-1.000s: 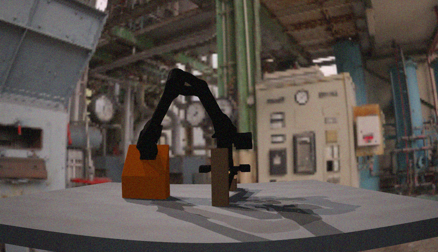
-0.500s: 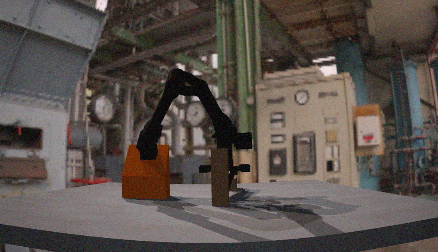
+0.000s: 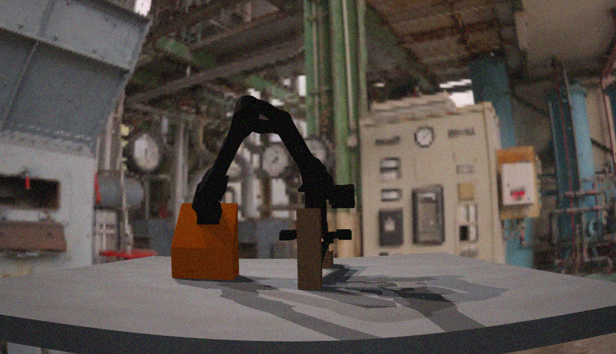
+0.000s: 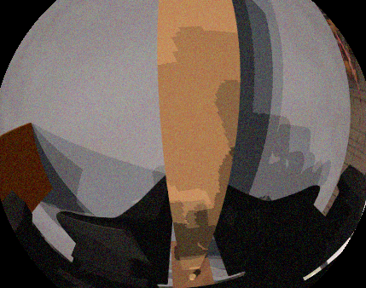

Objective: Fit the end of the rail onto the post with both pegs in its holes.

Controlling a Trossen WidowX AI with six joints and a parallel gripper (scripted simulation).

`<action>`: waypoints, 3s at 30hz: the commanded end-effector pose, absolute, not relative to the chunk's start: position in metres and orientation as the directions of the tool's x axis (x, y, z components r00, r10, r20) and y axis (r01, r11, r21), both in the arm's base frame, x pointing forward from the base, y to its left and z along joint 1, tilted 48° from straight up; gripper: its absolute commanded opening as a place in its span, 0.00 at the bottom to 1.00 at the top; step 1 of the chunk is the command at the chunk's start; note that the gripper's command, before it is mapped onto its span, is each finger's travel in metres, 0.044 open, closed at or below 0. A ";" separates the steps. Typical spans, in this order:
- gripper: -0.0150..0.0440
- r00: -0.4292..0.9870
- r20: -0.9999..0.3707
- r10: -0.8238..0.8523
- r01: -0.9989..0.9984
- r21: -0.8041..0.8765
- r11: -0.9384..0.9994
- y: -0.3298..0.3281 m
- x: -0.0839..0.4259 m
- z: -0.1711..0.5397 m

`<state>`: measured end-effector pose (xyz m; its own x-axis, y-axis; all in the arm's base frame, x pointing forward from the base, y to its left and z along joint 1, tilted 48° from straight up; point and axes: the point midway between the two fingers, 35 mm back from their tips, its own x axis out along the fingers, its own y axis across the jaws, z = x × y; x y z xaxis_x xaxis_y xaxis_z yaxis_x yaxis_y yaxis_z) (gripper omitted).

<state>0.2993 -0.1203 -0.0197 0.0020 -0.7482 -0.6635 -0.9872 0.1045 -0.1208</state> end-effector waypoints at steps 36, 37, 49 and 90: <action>0.25 0.011 -0.667 -0.745 -0.988 -0.125 0.096 -0.102 0.303 -0.006; 0.25 0.011 -0.667 -0.745 -0.988 -0.125 0.096 -0.102 0.303 -0.005; 0.25 0.011 -0.667 -0.745 -0.988 -0.125 0.096 -0.097 0.303 -0.001; 0.25 0.011 -0.667 -0.745 -0.988 -0.125 0.096 -0.092 0.303 0.003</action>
<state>0.3020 -0.0928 0.0039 0.0071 -0.7467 -0.6651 -0.9872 0.1008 -0.1237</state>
